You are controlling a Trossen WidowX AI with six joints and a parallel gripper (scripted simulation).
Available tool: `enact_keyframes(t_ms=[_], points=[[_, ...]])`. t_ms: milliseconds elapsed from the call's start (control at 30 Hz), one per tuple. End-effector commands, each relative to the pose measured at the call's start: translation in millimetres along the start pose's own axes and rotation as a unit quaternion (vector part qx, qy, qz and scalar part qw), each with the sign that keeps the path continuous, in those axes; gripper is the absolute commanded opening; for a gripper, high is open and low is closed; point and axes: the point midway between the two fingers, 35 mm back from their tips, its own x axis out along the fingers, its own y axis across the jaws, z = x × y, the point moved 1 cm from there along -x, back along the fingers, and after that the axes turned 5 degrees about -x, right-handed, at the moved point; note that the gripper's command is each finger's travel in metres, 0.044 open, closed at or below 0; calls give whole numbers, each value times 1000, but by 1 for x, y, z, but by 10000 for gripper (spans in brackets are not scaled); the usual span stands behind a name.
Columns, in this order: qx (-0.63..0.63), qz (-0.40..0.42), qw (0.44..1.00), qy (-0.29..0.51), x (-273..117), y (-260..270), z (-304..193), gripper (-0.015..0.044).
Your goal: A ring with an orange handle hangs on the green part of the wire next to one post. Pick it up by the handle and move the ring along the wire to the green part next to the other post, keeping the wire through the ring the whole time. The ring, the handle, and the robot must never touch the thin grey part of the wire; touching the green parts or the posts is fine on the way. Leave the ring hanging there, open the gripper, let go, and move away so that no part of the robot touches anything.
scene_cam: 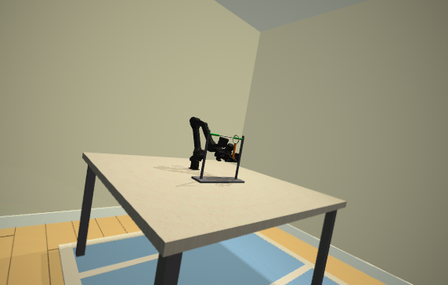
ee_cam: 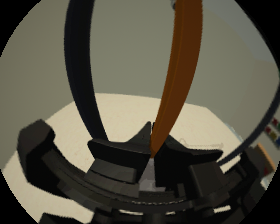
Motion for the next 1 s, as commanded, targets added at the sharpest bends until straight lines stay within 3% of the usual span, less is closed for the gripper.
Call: enact_keyframes(t_ms=[0,667,967], points=[[0,-2,1000,4,0,0,-8,-150],[0,-2,1000,4,1,0,-12,-150],[-1,0,1000,3,1,1,-11,86]])
